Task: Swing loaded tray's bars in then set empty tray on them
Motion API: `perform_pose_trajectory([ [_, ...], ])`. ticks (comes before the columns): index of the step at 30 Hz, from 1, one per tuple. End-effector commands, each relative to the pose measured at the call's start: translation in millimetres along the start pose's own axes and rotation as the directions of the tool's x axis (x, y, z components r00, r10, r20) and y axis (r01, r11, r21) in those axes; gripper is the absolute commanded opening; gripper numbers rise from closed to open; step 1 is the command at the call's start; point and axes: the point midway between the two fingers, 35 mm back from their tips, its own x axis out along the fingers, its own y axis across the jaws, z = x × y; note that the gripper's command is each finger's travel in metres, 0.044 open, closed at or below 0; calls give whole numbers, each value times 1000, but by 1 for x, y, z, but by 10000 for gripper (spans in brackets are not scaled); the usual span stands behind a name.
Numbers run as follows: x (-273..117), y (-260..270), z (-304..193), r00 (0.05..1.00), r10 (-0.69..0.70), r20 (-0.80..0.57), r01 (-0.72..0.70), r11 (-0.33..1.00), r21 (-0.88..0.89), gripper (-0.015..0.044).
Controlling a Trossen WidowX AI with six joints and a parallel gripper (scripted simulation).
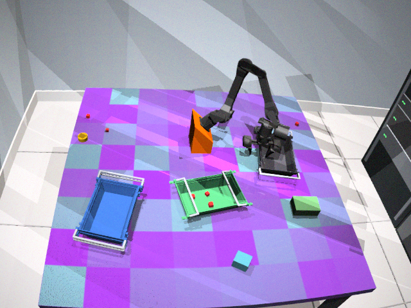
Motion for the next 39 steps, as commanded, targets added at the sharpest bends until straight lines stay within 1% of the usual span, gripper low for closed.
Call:
perform_pose_trajectory([
  [1,1,0,-1,1000,2,-4,-2,1000,4,337],
  [8,1,0,-1,1000,2,-4,-2,1000,4,235],
  [39,1,0,-1,1000,2,-4,-2,1000,4,28],
])
